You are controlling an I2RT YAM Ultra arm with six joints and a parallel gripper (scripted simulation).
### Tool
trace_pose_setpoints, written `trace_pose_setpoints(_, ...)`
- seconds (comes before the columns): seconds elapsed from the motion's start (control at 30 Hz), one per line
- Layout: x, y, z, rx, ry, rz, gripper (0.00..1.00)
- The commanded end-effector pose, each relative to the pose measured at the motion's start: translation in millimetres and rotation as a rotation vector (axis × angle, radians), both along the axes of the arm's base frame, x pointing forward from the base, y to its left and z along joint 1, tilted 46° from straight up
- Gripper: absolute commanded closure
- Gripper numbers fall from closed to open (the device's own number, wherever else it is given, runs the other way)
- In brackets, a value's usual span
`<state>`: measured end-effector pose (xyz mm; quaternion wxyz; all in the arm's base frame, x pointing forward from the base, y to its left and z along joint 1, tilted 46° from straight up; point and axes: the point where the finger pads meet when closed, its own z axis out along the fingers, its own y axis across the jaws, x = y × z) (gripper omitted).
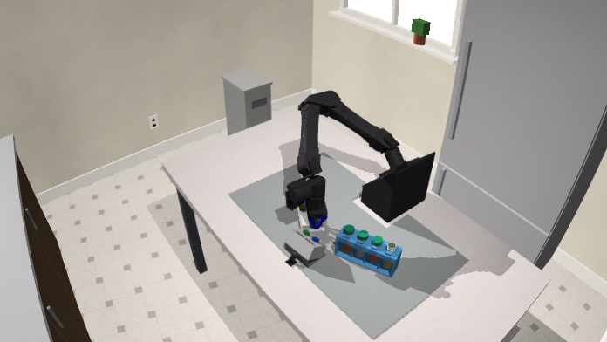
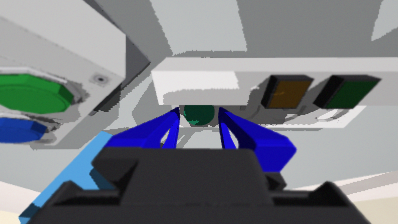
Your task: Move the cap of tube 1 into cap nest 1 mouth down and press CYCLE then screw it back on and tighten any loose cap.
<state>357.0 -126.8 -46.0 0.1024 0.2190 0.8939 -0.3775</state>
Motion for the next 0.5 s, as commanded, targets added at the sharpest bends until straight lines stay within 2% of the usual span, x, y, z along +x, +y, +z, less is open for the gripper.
trace_pose_setpoints(0.0,2.3,2.2,2.1,0.000,-0.007,0.007,0.53)
trace_pose_setpoints(0.17,2.3,2.2,2.1,0.000,-0.007,0.007,0.53)
trace_pose_setpoints(0.47,1.1,34.7,33.2,0.000,-0.007,0.007,0.53)
